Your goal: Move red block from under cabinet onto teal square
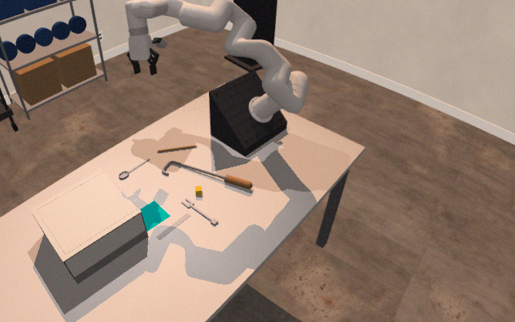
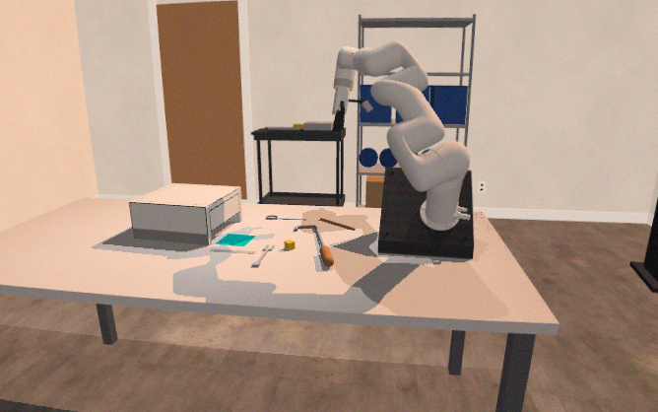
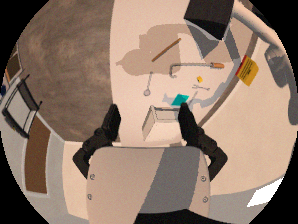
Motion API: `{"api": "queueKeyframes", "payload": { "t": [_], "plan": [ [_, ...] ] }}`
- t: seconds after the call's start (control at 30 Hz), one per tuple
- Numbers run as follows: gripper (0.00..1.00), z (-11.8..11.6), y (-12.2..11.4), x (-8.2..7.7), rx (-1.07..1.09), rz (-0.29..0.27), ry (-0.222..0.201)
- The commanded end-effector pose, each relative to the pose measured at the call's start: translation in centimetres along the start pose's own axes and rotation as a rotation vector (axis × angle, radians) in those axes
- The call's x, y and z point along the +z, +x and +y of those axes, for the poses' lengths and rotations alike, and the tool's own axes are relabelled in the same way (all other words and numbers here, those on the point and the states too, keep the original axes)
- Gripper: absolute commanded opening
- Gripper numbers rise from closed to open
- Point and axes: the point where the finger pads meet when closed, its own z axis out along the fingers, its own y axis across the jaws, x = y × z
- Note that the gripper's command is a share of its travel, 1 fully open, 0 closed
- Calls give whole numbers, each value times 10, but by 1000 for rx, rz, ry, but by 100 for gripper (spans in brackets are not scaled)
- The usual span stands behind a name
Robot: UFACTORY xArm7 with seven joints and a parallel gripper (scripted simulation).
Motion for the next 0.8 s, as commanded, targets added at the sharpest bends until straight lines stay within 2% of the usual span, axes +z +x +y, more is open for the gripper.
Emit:
{"api": "queueKeyframes", "payload": {
  "t": [0.0,0.53,0.57,0.67,0.77],
  "plan": [
    [100,0,0,-2,-1,-1,5],
    [100,0,0,-2,-1,-1,5],
    [0,0,0,-2,-1,-1,5],
    [0,3,-5,-3,-14,-3,6],
    [0,16,-22,-4,-60,-12,10]
  ]
}}
